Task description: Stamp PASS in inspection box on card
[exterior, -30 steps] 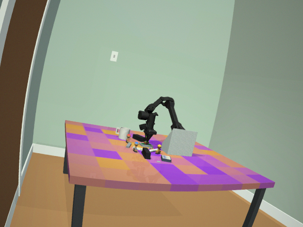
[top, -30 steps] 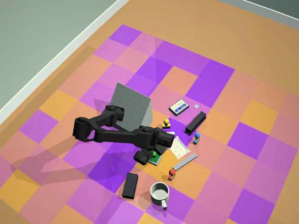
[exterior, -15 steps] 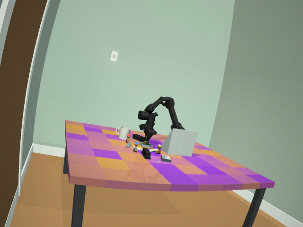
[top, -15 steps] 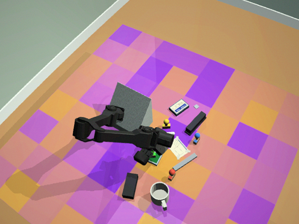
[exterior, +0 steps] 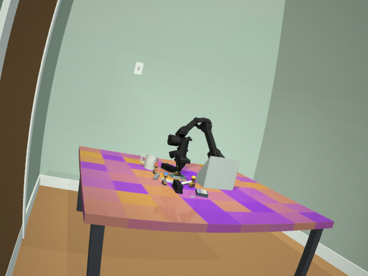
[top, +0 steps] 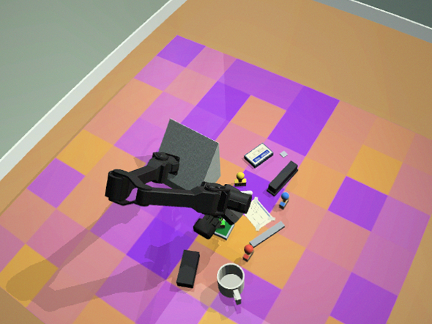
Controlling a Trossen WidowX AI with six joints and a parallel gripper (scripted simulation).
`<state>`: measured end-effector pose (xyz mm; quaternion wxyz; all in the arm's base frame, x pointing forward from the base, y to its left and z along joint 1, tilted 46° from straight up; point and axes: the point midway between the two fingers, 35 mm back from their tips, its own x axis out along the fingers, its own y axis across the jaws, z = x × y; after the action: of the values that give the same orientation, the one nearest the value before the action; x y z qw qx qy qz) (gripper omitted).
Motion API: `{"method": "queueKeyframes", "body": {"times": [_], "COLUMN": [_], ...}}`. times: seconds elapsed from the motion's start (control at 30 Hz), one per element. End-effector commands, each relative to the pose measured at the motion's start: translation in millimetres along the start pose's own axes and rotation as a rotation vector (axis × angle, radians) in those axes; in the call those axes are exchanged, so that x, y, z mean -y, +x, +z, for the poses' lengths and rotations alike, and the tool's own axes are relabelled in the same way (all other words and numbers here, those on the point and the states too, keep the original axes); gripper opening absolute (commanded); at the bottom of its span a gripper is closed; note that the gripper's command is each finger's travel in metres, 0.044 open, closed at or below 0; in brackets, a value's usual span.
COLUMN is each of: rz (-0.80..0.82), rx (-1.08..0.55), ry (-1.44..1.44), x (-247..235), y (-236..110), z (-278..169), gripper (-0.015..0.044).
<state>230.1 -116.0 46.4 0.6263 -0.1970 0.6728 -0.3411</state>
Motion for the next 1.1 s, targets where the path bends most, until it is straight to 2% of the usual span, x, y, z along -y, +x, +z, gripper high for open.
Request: {"method": "queueKeyframes", "body": {"times": [0.0, 1.07], "rz": [-0.005, -0.005], "rx": [-0.005, -0.005], "ry": [-0.001, -0.001], "x": [0.6, 0.2], "y": [2.5, -7.0], "z": [-1.0, -0.9], "gripper": [0.0, 0.0]}}
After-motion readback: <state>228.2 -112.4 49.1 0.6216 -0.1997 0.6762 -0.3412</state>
